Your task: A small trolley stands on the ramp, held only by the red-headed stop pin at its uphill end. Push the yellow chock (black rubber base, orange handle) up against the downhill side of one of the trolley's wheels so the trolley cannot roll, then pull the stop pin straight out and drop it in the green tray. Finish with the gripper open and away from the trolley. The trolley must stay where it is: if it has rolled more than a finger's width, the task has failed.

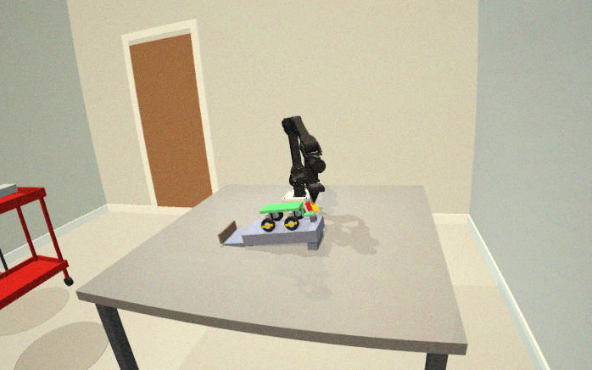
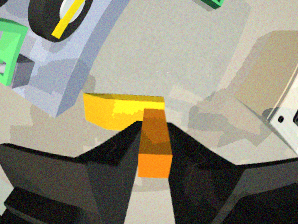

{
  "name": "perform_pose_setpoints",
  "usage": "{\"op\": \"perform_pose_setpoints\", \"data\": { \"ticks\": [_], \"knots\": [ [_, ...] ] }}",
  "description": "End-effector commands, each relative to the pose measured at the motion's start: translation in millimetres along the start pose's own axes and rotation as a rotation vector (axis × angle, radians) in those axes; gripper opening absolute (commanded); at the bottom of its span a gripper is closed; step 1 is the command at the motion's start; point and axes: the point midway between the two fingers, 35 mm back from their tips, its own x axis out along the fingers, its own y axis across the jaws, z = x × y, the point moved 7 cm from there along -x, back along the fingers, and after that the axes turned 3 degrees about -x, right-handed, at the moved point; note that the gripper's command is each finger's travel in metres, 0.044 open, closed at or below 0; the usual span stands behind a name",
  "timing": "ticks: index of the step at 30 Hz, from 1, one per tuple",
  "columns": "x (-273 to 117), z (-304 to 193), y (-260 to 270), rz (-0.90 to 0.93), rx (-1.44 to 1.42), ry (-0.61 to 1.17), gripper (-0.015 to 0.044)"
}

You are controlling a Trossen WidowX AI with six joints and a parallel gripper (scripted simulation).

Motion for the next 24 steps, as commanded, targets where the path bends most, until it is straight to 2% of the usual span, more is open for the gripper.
{"op": "perform_pose_setpoints", "data": {
  "ticks": [1,12,18,24],
  "knots": [
    [-14,0,0,0.003,0.005,-0.005,0.0000],
    [-51,2,1,0.003,0.005,-0.005,0.0000],
    [-52,2,1,0.003,0.000,-0.005,0.0000],
    [-52,2,1,0.001,-0.172,-0.005,0.0000]
  ]
}}
